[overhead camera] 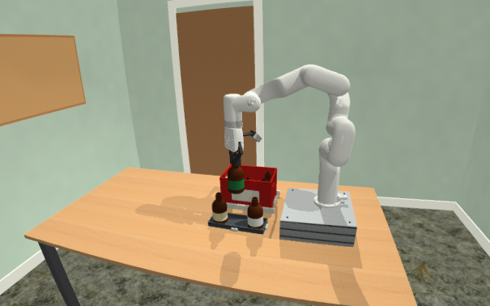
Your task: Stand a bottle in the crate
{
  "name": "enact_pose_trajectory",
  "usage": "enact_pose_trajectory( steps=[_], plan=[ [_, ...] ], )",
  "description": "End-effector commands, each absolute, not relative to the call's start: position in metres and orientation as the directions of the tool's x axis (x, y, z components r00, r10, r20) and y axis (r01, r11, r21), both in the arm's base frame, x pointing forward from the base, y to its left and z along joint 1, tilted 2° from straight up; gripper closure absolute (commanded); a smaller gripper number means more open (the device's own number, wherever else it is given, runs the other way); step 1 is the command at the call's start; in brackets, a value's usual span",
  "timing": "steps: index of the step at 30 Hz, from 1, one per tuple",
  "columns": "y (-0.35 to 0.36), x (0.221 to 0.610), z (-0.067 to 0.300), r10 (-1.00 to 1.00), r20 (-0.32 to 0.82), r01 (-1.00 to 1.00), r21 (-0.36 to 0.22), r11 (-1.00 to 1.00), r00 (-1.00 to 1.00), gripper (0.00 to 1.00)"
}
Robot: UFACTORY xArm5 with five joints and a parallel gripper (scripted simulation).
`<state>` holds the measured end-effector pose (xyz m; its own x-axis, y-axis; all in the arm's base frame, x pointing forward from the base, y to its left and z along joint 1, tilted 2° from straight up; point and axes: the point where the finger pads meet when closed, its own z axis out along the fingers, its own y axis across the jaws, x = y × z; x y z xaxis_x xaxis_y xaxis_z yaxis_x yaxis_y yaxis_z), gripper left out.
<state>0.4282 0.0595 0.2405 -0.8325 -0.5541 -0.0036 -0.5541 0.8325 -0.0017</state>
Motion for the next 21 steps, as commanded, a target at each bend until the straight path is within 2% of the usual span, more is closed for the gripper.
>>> enact_pose_trajectory(
  steps=[1,21],
  plan=[
    [0.0595,0.4292,0.2421,-0.554,-0.007,-0.554,-0.004,0.832,-0.832,1.0],
    [0.0545,0.4283,0.2423,-0.554,-0.007,-0.554,-0.004,0.832,-0.832,1.0]
  ],
)
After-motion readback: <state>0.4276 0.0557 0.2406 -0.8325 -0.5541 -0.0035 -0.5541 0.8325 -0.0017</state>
